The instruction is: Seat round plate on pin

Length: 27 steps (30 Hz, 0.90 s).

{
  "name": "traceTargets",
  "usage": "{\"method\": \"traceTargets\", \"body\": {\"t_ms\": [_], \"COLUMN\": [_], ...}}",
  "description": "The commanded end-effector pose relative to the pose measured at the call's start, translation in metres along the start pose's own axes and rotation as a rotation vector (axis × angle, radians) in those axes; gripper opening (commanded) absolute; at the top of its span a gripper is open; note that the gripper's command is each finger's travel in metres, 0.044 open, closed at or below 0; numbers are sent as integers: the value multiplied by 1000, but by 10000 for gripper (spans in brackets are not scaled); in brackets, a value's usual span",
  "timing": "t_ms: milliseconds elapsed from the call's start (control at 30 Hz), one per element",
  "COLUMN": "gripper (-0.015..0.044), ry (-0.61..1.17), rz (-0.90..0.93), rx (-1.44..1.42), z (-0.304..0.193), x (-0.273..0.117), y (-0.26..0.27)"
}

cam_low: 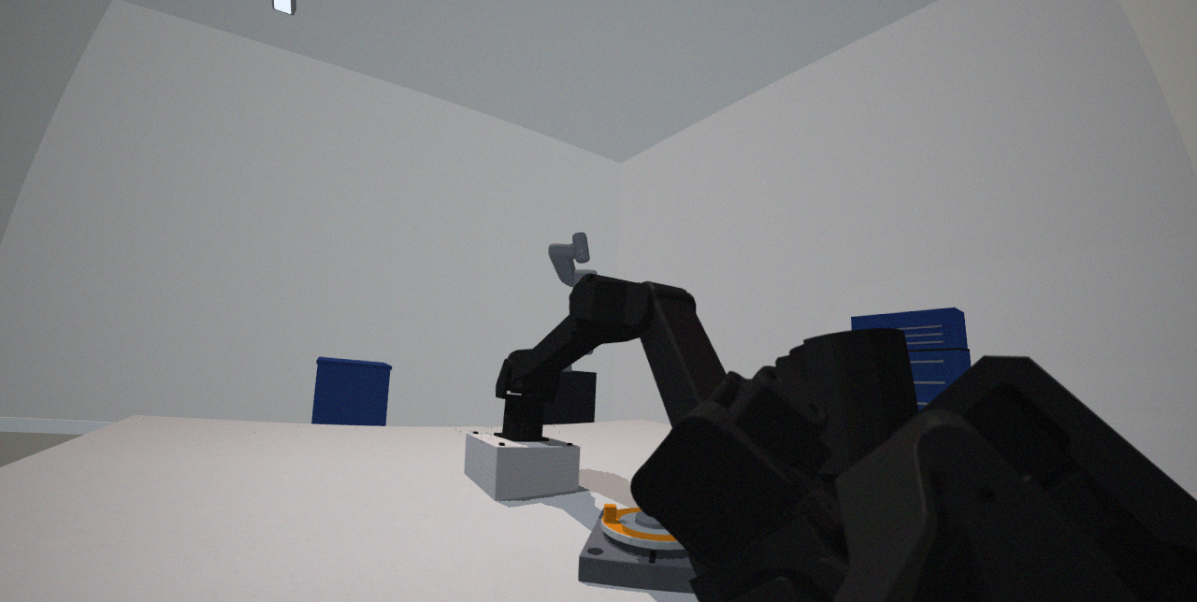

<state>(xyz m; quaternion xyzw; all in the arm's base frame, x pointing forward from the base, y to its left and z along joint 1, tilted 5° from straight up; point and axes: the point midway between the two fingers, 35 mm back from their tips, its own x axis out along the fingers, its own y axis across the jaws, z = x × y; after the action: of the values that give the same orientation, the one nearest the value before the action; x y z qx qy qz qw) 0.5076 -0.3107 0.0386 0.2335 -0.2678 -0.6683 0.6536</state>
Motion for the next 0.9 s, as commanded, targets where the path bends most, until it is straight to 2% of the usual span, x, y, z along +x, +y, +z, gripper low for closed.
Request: {"method": "traceTargets", "body": {"t_ms": [0, 233, 333, 467, 500, 867], "gripper": [374, 190, 111, 6, 0, 0], "ry": [8, 342, 429, 690, 761, 970], "rz": [6, 223, 269, 390, 419, 494], "rx": [-16, -589, -710, -1014, -1084, -1260], "z": [0, 8, 10, 25, 30, 52], "x": [0, -21, -31, -65, -75, -106], "y": [2, 39, 37, 13, 4, -30]}}
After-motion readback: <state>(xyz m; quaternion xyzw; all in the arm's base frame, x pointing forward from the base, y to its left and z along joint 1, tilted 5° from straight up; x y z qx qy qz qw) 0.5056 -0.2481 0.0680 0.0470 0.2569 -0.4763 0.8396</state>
